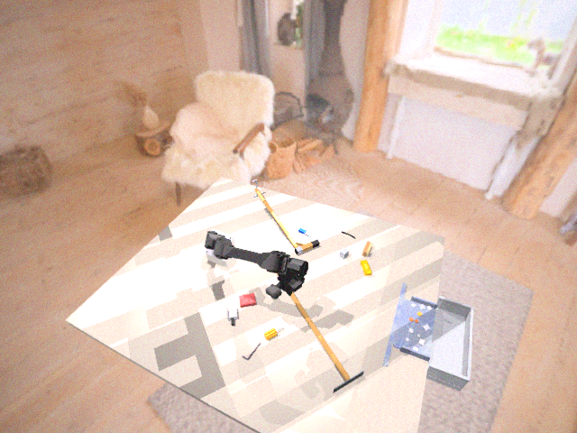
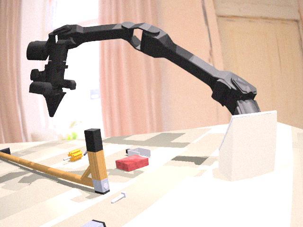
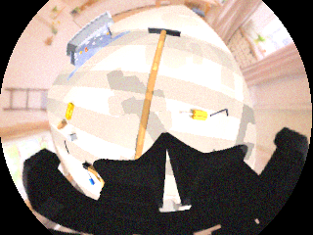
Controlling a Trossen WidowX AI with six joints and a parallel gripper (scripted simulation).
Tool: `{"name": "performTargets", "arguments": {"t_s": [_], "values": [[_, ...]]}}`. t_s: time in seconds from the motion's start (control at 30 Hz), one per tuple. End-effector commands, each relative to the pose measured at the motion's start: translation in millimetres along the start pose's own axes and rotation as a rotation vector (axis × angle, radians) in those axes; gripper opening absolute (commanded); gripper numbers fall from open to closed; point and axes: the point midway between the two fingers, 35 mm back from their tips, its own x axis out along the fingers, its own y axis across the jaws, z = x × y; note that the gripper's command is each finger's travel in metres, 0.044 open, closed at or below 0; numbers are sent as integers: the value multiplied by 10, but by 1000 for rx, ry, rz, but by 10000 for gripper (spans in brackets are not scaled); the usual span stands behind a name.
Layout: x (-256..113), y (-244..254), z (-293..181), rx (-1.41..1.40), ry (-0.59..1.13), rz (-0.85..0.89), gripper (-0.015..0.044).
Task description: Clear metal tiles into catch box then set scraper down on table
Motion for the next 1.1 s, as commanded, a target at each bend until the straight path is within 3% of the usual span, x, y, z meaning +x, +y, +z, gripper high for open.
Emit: {"name": "performTargets", "arguments": {"t_s": [0.0, 1.07], "values": [[-62, -36, -30, -1, 2, -4, 0], [605, 7, -80, 1, 5, 0, 0]]}}
